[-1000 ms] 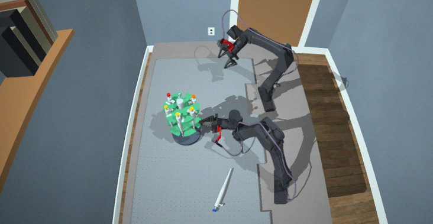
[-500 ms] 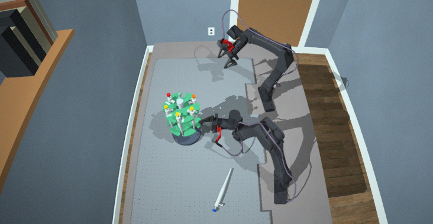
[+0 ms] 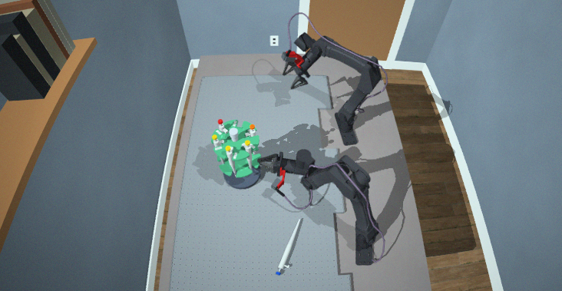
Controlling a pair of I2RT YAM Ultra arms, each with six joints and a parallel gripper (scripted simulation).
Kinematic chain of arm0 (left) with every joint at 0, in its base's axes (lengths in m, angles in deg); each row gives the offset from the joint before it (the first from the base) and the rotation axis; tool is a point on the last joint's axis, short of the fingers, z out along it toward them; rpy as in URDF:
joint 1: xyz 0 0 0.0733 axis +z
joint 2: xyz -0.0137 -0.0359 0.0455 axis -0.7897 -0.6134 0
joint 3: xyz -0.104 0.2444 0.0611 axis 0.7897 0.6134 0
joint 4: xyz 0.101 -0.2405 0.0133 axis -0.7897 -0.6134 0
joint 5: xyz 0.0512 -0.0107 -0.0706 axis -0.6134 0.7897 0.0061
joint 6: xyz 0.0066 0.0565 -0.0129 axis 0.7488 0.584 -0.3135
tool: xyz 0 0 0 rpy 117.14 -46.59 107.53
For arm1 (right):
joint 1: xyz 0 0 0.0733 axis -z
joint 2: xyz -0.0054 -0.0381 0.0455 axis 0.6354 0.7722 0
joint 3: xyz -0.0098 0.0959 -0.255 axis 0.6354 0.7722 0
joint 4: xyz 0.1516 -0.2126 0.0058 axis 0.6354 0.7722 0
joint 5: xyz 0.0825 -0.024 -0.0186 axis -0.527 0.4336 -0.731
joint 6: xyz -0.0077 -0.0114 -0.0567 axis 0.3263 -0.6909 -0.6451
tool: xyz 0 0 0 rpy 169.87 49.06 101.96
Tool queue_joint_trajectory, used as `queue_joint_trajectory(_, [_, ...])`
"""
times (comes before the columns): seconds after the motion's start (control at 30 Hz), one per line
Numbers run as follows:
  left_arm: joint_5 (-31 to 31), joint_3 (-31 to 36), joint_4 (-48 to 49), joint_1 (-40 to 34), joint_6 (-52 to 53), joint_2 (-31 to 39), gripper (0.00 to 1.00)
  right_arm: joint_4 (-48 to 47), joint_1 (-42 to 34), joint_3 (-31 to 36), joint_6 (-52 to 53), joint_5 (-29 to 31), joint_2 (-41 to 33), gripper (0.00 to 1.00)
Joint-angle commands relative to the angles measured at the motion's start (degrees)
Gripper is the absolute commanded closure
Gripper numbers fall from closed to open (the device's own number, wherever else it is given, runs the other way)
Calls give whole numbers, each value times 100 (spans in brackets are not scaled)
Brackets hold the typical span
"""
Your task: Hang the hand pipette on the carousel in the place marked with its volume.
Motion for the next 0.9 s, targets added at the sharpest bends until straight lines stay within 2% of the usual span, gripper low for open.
queue_joint_trajectory(0.0, [745,312,132,280,10,281,100,-82,48,-140,-28,-121,1,0])
queue_joint_trajectory(0.03, [1019,415,179,369,9,336,100,-82,48,-140,-28,-121,1,0])
queue_joint_trajectory(0.1, [1127,453,75,433,3,346,100,-82,48,-140,-28,-121,1,0])
queue_joint_trajectory(0.37, [1284,440,99,554,11,397,100,-82,48,-140,-28,-121,1,0])
queue_joint_trajectory(0.5, [2312,797,252,921,1,526,100,-82,48,-140,-28,-121,1,0])
queue_joint_trajectory(0.77, [2495,706,304,1020,2,448,100,-82,48,-140,-28,-121,1,0])
queue_joint_trajectory(0.87, [3424,944,316,1403,5,593,100,-82,48,-140,-28,-121,1,0])
